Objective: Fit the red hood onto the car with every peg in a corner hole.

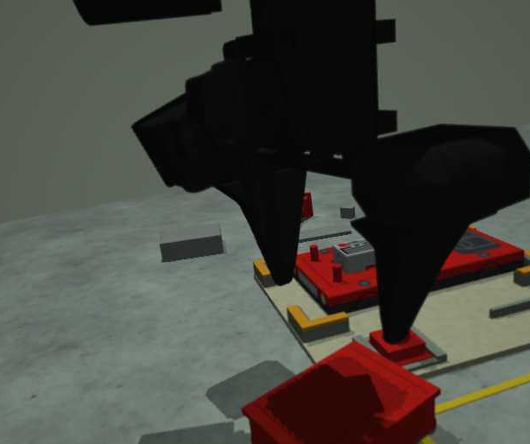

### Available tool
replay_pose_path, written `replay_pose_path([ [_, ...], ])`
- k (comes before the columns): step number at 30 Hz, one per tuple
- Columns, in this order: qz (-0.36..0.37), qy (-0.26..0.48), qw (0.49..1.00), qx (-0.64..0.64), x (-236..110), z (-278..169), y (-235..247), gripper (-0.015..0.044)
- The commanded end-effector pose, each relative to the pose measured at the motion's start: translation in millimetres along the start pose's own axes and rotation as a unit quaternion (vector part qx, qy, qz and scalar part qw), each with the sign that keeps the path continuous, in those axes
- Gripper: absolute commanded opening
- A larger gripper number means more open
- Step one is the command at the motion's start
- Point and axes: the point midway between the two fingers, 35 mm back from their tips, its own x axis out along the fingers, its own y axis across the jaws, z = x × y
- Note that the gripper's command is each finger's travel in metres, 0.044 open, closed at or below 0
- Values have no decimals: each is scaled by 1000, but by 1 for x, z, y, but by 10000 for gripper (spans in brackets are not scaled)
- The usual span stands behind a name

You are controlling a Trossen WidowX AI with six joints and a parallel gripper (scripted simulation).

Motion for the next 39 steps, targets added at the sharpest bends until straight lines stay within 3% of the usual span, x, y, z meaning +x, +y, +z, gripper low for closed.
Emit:
replay_pose_path([
  [1,2,8,1000,-19,6,-2,-3,440],
  [39,2,7,1000,-19,25,-2,-3,440],
])
